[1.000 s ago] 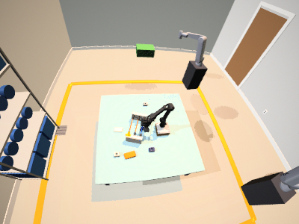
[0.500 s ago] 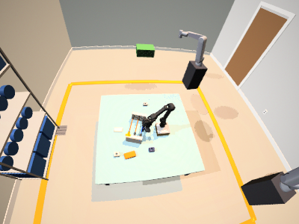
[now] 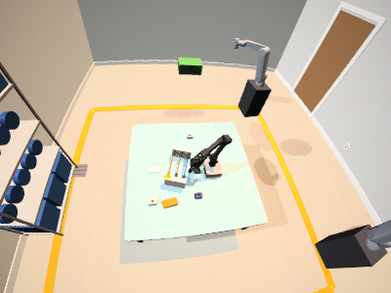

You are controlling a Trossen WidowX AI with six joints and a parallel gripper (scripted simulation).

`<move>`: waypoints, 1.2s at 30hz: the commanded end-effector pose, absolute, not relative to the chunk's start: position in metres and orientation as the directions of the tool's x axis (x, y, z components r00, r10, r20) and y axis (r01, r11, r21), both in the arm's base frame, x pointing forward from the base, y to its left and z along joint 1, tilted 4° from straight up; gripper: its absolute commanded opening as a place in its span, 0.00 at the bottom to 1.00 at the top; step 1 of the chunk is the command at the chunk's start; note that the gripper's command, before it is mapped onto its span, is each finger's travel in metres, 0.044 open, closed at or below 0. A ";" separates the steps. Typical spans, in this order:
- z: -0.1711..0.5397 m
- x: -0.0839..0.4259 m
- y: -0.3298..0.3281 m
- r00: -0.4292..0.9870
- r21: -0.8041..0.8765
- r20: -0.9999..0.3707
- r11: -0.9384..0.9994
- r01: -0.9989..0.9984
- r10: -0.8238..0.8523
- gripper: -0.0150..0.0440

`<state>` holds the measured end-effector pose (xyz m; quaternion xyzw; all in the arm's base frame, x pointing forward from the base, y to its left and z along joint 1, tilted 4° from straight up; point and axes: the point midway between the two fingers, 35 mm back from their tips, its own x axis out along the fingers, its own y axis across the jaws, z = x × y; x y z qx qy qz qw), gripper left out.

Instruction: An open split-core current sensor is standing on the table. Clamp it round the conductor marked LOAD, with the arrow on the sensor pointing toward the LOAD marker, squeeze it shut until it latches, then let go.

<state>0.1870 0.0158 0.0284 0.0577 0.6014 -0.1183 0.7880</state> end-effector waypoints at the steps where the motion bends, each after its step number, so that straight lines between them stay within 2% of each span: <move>1: 0.028 0.187 0.016 0.248 -0.052 -0.962 0.966 0.254 -0.117 0.48; 7: 0.028 0.187 0.016 0.248 -0.052 -0.962 0.966 0.254 -0.117 0.74; 12: 0.030 0.187 0.016 0.248 -0.052 -0.962 0.966 0.254 -0.117 0.75; 17: 0.079 0.171 0.023 0.253 -0.054 -0.960 0.964 0.261 -0.122 0.75; 20: 0.081 0.170 0.023 0.254 -0.054 -0.960 0.964 0.261 -0.122 0.75; 21: 0.081 0.170 0.023 0.251 -0.058 -0.960 0.967 0.248 -0.122 0.80; 23: 0.082 0.172 0.022 0.233 -0.089 -0.965 0.986 0.139 -0.121 0.80; 28: 0.084 0.181 0.021 0.164 -0.154 -0.980 0.944 -0.292 -0.110 0.80; 32: 0.085 0.188 0.019 0.109 -0.143 -0.989 0.784 -0.605 -0.096 0.80; 36: 0.085 0.196 0.016 0.054 -0.088 -0.995 0.531 -0.843 -0.078 0.80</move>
